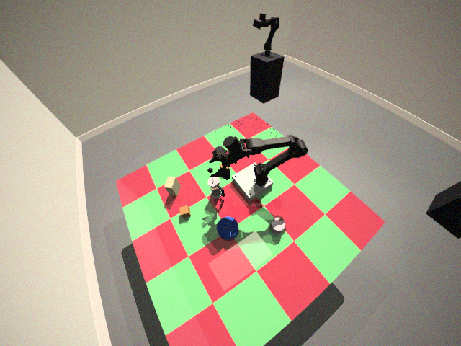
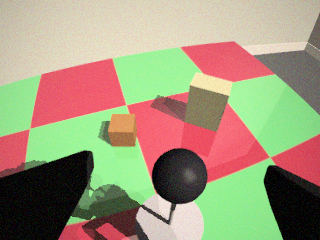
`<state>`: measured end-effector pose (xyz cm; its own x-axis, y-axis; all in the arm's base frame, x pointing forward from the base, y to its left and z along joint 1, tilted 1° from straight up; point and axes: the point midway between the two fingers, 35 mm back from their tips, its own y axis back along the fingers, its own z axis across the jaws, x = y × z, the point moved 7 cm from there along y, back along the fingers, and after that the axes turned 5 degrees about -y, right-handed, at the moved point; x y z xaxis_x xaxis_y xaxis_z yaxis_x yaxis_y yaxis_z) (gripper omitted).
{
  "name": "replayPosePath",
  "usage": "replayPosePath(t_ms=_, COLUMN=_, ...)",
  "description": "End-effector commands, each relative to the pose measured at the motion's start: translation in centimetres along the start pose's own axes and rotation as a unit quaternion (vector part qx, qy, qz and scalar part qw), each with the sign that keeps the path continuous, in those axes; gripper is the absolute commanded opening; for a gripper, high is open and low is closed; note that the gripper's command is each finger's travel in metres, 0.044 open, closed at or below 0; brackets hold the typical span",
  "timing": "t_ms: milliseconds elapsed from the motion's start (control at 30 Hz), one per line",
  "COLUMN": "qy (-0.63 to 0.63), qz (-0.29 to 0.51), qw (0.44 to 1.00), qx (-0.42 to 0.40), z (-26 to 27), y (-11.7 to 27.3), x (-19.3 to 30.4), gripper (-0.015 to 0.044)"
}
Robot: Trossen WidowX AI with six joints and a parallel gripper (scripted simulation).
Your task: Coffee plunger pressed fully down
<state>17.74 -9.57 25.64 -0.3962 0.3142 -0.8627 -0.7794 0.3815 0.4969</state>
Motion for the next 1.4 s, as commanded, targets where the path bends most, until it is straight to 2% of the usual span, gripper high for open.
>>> replayPosePath(t_ms=0, qy=-0.002, qz=0.002, qw=1.000, qx=0.002, z=0.0, y=-0.7, x=0.2, gripper=0.0440)
replayPosePath(t_ms=100, qy=-0.002, qz=0.002, qw=1.000, qx=0.002, z=0.0, y=-0.9, x=0.2, gripper=0.0440)
replayPosePath(t_ms=500, qy=-0.002, qz=0.002, qw=1.000, qx=0.002, z=0.0, y=-0.9, x=0.2, gripper=0.0125)
replayPosePath(t_ms=1367, qy=-0.002, qz=0.002, qw=1.000, qx=0.002, z=-0.2, y=-2.4, x=2.0, gripper=0.0119)
